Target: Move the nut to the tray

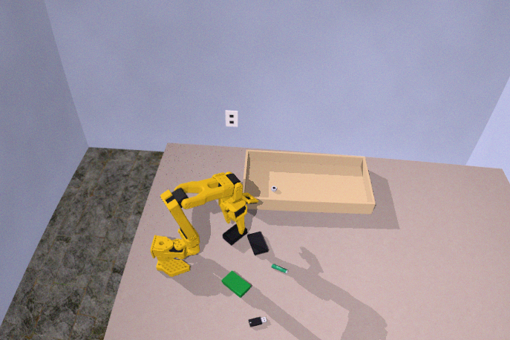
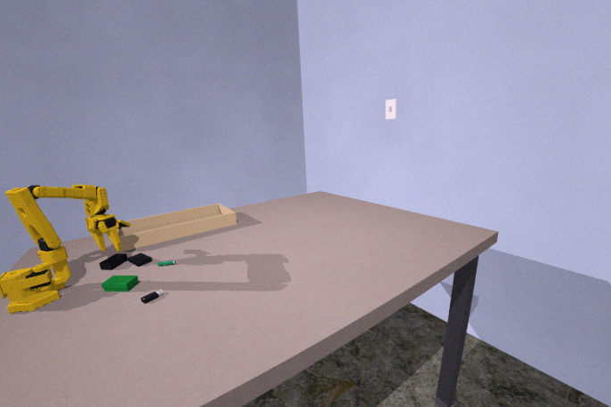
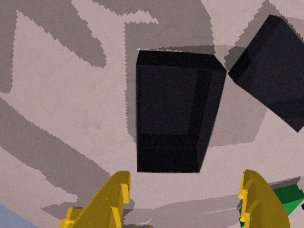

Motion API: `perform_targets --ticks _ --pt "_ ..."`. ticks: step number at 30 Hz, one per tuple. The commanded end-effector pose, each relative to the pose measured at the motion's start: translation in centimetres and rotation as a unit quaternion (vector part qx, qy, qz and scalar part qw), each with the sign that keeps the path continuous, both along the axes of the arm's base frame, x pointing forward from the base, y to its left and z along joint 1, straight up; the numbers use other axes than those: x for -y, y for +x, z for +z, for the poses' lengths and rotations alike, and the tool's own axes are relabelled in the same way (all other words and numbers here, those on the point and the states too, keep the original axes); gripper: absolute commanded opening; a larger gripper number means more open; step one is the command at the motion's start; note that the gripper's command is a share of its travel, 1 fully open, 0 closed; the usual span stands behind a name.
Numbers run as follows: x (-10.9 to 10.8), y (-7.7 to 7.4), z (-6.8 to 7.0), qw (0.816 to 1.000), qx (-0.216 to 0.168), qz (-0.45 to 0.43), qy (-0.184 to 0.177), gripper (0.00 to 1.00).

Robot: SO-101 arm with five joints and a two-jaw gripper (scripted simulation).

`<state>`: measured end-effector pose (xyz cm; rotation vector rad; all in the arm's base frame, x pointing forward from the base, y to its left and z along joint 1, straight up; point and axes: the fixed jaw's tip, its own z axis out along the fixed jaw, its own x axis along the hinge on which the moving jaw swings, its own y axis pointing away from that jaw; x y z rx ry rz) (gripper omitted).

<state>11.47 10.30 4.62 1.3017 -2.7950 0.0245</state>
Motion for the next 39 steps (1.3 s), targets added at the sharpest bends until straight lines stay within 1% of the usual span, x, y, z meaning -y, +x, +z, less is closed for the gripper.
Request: perform_targets --ticks 1,9,33,39 --pt "-0.3 0.6 1.5 1.0 0.023 0.0 0.019 0.29" --pt "-0.2 0.6 2.0 1.0 0.023 0.0 0.019 0.29" --pt "-0.2 0.6 2.1 1.0 0.023 0.0 0.019 0.29" --pt "-0.4 0.7 2.6 1.0 0.023 0.0 0.019 0.29"
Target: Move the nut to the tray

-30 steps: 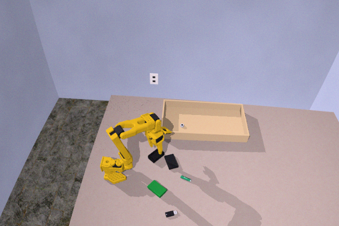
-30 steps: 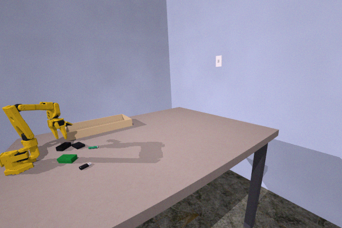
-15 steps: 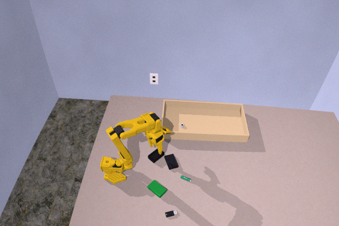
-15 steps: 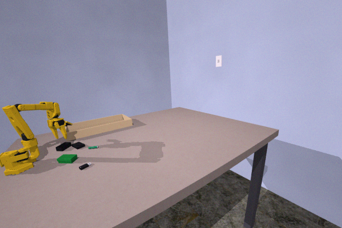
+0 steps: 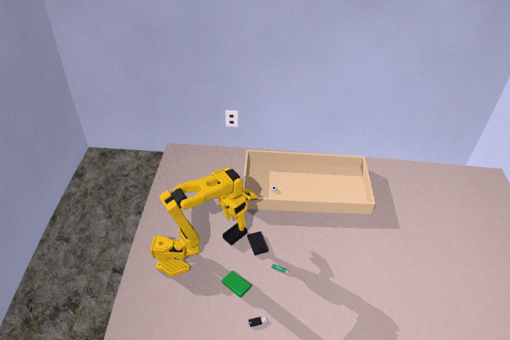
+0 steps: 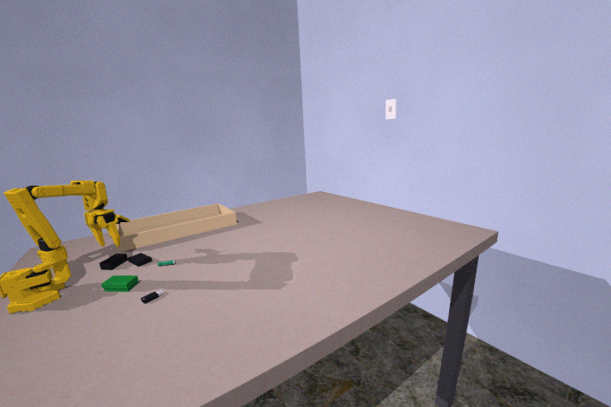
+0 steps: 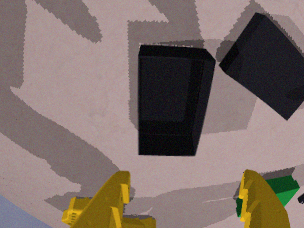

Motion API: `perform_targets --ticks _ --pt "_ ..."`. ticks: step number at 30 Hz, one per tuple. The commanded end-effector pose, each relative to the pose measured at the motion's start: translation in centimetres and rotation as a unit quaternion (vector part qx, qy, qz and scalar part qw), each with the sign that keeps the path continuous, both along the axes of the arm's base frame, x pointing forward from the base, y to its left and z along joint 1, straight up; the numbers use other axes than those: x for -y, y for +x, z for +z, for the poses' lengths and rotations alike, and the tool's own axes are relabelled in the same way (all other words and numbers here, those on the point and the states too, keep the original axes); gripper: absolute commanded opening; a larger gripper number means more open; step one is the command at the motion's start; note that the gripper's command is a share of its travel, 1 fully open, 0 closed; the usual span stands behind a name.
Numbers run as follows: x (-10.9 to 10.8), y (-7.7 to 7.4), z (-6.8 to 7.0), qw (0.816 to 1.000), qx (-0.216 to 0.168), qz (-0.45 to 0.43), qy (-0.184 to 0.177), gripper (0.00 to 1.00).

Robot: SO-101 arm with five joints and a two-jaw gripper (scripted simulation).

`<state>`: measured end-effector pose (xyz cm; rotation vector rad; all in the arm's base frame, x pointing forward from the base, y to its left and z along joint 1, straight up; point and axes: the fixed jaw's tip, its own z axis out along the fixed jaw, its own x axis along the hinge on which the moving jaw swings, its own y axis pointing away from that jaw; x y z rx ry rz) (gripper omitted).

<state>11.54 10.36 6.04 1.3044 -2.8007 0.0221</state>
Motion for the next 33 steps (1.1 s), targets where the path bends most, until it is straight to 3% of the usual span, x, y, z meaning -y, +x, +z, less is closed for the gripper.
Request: perform_targets --ticks 1,33 --pt "-0.37 0.71 1.26 1.0 0.021 0.0 0.017 0.29" --pt "-0.38 0.73 1.36 1.0 0.021 0.0 0.017 0.29"
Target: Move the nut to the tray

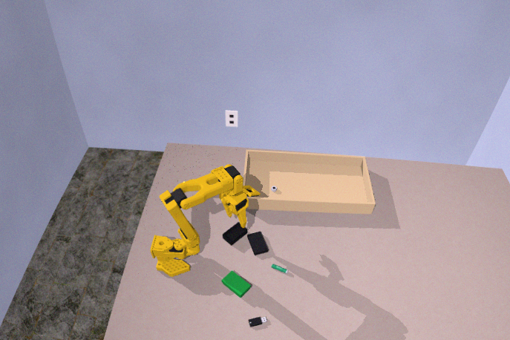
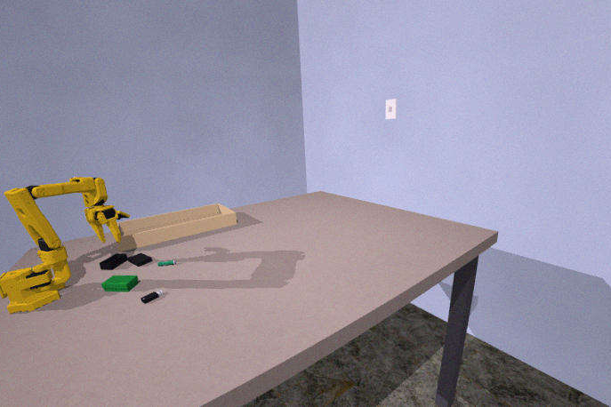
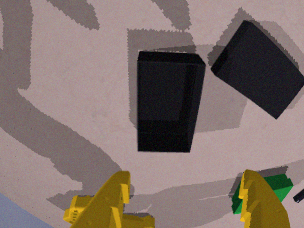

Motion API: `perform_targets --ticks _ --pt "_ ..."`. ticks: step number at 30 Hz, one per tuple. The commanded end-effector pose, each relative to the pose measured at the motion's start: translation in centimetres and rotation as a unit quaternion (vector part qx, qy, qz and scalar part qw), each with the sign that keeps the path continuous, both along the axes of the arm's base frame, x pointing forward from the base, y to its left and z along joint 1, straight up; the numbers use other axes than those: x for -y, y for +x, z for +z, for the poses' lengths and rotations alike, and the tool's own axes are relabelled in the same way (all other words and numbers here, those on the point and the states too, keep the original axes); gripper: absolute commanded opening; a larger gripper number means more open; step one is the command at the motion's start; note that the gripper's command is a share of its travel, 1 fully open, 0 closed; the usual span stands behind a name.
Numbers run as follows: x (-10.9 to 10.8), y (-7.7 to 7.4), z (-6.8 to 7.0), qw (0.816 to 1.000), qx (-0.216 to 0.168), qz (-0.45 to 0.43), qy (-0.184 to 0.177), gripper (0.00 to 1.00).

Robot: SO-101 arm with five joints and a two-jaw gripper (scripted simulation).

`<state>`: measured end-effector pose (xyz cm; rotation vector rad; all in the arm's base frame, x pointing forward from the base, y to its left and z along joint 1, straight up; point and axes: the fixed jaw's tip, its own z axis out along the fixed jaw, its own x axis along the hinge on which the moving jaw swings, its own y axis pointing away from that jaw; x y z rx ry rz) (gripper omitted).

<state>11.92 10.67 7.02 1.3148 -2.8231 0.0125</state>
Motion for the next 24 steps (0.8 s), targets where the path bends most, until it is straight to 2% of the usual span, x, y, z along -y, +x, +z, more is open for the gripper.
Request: perform_targets --ticks 1,24 --pt "-0.05 0.33 0.33 1.0 0.011 0.0 0.009 0.29" --pt "0.07 0.18 -0.1 1.0 0.011 0.0 0.009 0.29"
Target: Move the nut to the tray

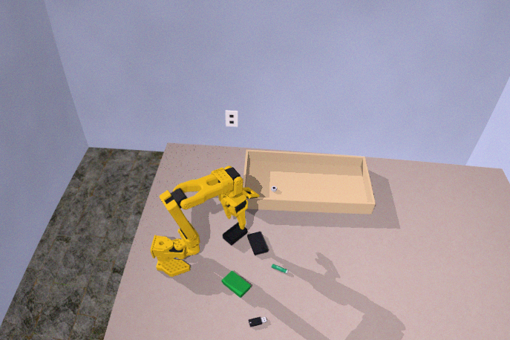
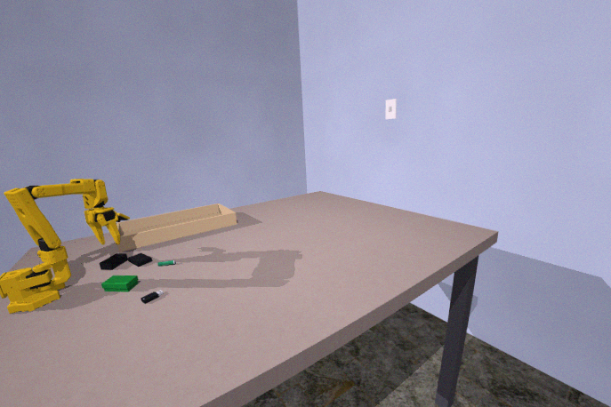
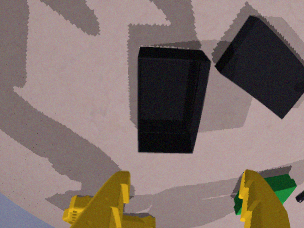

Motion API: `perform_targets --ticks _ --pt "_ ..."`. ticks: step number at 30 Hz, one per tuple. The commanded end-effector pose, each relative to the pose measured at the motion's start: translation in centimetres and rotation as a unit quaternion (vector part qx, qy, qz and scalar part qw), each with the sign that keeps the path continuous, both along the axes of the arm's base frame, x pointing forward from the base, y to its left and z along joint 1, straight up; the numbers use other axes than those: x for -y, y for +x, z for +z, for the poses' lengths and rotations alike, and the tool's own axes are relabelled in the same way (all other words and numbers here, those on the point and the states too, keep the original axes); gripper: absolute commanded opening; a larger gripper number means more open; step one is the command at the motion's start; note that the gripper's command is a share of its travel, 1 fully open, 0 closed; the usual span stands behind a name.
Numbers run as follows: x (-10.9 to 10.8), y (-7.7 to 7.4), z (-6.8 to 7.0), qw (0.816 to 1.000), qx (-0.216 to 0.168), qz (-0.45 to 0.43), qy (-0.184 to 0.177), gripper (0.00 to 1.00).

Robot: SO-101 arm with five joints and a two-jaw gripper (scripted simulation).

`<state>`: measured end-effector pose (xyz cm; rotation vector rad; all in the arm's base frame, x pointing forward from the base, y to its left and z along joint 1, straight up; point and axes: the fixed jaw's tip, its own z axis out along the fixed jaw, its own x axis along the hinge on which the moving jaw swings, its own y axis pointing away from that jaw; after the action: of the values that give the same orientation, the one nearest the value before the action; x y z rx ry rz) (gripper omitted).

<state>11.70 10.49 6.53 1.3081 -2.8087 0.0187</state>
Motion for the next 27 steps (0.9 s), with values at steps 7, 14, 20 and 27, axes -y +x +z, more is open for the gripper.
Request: perform_targets --ticks 7,14,20,27 --pt "-0.11 0.4 0.39 1.0 0.017 0.0 0.015 0.29" --pt "-0.11 0.4 0.39 1.0 0.017 0.0 0.015 0.29" --pt "-0.11 0.4 0.39 1.0 0.017 0.0 0.015 0.29" --pt "-0.08 0.47 0.39 1.0 0.017 0.008 0.015 0.29"
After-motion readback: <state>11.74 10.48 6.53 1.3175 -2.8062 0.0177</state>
